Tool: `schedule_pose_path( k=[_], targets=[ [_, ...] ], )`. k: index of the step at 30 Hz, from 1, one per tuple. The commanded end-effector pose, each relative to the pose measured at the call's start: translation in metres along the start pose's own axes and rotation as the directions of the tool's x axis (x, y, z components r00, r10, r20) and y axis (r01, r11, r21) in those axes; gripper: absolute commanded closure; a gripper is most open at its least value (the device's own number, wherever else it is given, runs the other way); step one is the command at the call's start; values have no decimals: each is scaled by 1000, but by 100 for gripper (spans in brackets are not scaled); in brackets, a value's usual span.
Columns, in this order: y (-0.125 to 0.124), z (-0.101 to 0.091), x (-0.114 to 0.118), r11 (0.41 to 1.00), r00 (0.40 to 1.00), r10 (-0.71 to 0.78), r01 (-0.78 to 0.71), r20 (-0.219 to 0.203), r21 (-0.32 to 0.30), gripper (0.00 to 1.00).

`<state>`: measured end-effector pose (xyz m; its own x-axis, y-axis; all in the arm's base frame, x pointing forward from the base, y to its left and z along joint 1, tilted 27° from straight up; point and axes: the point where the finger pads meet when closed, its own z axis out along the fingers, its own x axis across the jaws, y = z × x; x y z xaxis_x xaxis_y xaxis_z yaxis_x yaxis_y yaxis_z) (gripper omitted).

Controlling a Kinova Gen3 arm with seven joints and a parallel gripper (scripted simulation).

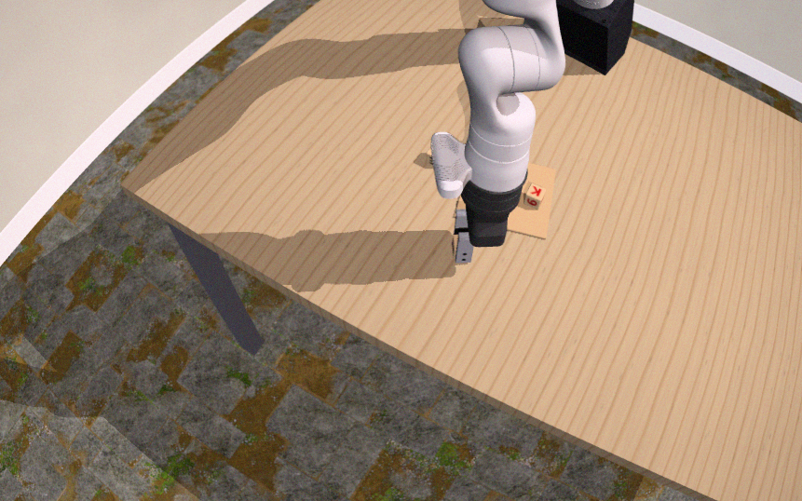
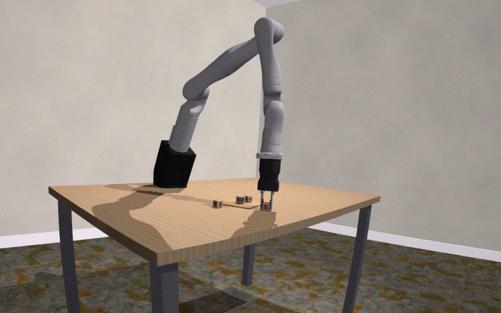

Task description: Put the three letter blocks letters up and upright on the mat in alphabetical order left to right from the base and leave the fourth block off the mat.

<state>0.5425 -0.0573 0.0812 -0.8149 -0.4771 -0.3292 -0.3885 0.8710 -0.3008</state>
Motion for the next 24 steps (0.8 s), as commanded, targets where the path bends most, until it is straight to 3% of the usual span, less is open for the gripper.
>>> schedule_pose_path(
  k=[1, 5, 7, 16, 24],
  targets=[
    [1, -11, 0, 1000, 1000, 5, -5, 2, 0, 51],
    [1, -31, 0, 1000, 1000, 5, -5, 2, 0, 51],
    [1, -31, 0, 1000, 1000, 5, -5, 2, 0, 51],
    [-2, -86, -3, 1000, 1000, 6, -6, 8, 4, 51],
    [-2, -98, -3, 1000, 1000, 6, -6, 7, 4, 51]
  ],
)
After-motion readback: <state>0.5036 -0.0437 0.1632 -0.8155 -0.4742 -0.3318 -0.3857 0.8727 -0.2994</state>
